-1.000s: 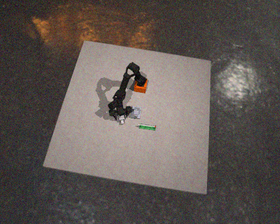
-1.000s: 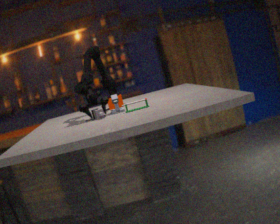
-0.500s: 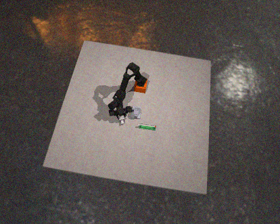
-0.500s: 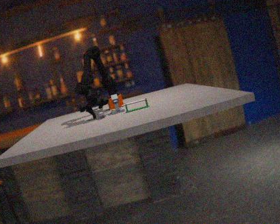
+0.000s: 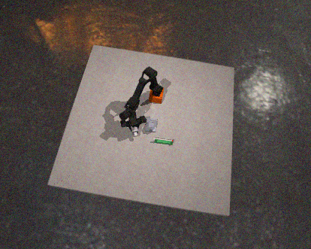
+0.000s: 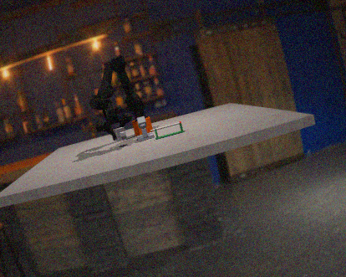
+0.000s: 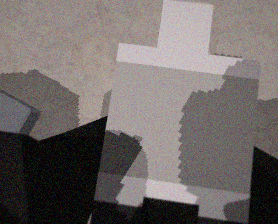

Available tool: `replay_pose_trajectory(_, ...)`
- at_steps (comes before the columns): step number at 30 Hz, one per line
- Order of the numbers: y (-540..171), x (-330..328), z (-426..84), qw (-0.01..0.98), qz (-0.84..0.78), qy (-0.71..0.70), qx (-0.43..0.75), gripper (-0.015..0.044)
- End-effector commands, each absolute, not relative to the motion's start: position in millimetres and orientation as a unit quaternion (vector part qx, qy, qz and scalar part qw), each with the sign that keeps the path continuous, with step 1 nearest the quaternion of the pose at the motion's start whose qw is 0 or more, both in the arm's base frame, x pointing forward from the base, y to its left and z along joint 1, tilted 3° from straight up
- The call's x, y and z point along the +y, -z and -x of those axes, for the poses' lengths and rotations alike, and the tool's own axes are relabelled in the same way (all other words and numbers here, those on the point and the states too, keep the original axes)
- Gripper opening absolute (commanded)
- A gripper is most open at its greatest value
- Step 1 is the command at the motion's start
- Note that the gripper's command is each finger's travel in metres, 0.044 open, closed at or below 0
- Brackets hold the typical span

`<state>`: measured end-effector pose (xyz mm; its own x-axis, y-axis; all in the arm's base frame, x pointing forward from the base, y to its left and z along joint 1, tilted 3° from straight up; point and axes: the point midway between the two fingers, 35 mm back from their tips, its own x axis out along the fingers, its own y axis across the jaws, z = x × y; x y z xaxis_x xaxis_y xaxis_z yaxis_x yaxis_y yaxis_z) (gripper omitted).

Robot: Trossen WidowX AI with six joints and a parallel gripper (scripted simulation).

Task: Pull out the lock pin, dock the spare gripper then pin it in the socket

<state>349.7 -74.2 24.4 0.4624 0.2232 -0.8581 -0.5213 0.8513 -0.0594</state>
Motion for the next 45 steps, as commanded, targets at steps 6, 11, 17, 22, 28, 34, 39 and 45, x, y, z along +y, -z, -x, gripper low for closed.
replay_pose_trajectory(6,-73.1,-72.5,-348.9,0.843,0.163,-0.22,0.464,0.0)
replay_pose_trajectory(11,-99.2,-69.7,-343.4,0.843,0.162,-0.22,0.464,0.0)
replay_pose_trajectory(17,-99.0,-69.0,-342.1,0.842,0.163,-0.222,0.465,0.0)
replay_pose_trajectory(22,-99.0,-69.0,-342.1,0.842,0.163,-0.222,0.465,0.0)
replay_pose_trajectory(28,-98.7,-65.0,-340.0,0.838,0.155,-0.219,0.475,0.0)
replay_pose_trajectory(34,-98.0,-54.2,-333.2,0.826,0.133,-0.211,0.505,0.0)
replay_pose_trajectory(39,-97.5,-47.4,-326.7,0.817,0.116,-0.202,0.527,0.0)
replay_pose_trajectory(45,-97.2,-39.7,-318.6,0.805,0.098,-0.19,0.553,0.0)
